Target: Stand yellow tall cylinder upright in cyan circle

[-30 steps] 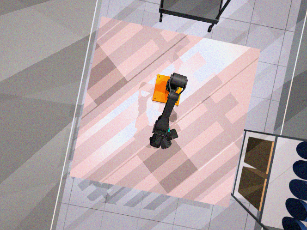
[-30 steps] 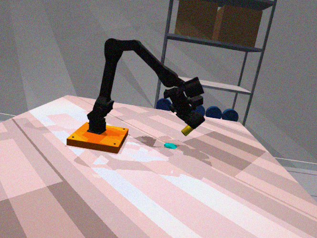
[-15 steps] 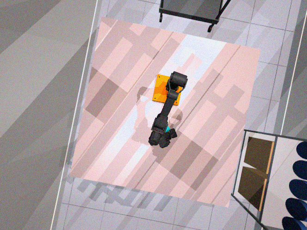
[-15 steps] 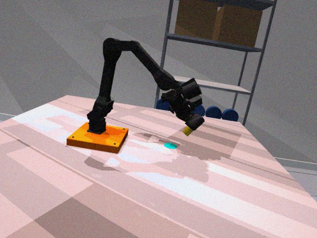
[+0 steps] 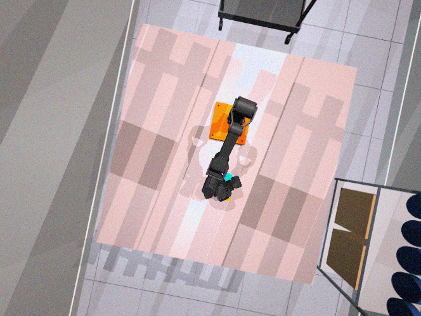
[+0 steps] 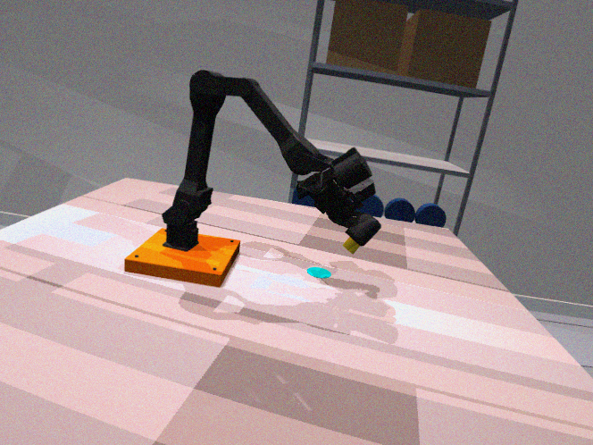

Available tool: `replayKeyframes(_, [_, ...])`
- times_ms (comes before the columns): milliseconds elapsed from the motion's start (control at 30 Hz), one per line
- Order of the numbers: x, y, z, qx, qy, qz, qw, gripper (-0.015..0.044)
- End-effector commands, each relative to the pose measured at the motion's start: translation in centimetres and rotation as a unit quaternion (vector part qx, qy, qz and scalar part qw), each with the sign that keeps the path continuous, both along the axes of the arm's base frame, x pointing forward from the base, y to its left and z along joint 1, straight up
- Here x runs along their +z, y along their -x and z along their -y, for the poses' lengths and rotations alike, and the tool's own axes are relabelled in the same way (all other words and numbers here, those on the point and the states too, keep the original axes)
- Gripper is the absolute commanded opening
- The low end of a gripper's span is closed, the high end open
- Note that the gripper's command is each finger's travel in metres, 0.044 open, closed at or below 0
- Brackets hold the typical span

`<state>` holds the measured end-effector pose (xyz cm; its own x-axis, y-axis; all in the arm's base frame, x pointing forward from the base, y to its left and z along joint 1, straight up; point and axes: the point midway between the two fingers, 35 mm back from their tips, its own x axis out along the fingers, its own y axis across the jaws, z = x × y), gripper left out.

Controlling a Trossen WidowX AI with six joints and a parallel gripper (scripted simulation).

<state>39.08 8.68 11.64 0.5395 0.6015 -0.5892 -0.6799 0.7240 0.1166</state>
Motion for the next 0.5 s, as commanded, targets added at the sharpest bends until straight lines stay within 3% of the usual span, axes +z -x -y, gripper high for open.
replayKeyframes(0, [0.17,0.03,0.07,0.0,-0.01,0.009,1.0,0.0105])
replayKeyframes(467, [0.43,0.39,0.46,0.003,-0.04,0.039,0.998,0.0105])
